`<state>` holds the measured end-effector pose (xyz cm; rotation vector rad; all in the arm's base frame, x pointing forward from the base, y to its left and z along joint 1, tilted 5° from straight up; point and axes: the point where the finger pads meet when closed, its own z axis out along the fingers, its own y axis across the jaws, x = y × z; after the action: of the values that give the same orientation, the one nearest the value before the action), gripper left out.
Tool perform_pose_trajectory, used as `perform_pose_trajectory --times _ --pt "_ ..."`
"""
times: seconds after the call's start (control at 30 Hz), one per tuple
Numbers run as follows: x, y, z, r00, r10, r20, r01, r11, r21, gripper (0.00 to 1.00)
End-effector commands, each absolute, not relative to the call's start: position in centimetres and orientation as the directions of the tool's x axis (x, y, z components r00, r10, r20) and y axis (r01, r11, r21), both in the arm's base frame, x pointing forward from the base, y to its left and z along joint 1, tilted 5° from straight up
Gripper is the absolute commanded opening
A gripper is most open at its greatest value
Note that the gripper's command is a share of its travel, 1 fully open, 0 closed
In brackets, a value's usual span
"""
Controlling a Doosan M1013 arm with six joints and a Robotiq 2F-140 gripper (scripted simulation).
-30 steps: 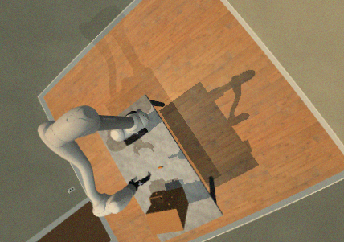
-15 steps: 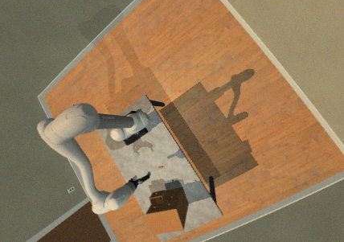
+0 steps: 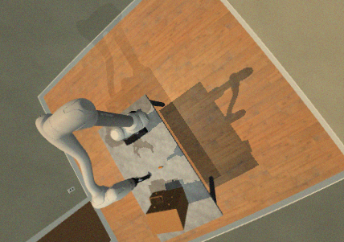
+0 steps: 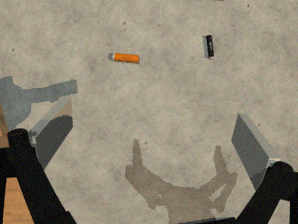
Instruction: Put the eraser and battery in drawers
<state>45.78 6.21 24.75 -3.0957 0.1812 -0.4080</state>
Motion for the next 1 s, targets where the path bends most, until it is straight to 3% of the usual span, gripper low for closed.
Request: perform_pose_trajectory --times 0.0,0.57,0.97 --pt "46.4 6.2 24.1 0.935 -0.113 0.336 -0.111 -0.994 -0.025 1.00" --pt "49.7 5.9 21.3 0.749 -0.100 0.655 -0.111 -0.994 -0.025 1.00" --pt "50.7 5.8 20.5 0.673 -0.094 0.734 -0.113 -0.993 -0.024 1.00"
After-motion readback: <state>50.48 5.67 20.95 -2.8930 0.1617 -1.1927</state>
